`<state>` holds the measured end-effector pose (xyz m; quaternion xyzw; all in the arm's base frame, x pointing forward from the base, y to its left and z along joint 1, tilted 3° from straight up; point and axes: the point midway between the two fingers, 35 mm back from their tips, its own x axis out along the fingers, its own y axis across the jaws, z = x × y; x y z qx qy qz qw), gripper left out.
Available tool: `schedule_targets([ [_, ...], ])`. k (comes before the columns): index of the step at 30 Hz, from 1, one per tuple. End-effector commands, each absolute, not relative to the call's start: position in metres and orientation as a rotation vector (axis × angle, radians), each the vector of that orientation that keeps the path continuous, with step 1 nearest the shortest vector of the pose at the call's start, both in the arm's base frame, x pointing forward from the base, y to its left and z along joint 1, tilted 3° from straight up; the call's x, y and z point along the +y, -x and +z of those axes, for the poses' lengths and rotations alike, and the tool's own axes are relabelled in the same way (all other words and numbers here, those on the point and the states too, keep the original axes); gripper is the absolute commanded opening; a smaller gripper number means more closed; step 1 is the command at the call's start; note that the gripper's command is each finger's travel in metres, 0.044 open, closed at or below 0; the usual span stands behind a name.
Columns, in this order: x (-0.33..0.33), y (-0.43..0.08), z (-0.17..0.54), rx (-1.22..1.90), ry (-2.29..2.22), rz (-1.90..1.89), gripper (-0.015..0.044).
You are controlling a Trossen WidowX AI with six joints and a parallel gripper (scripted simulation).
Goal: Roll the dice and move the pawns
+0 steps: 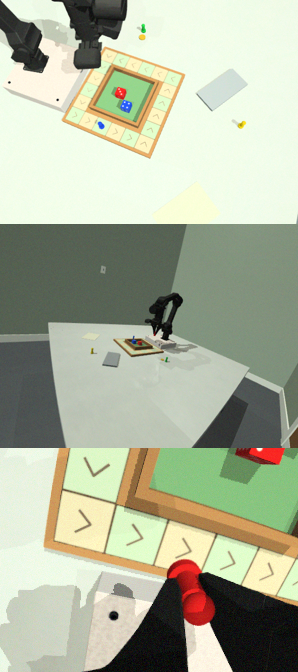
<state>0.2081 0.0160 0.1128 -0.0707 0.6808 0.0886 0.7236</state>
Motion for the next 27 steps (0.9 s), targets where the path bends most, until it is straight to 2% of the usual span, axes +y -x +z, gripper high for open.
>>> schedule_targets([
  [1, 0.004, -0.205, 0.104, 1.503, 0.159, 0.202, 0.0],
  [18, -0.048, -0.183, 0.067, 1.505, 0.162, 0.199, 0.0],
  [27, -0.05, -0.183, 0.047, 1.505, 0.162, 0.199, 0.0],
])
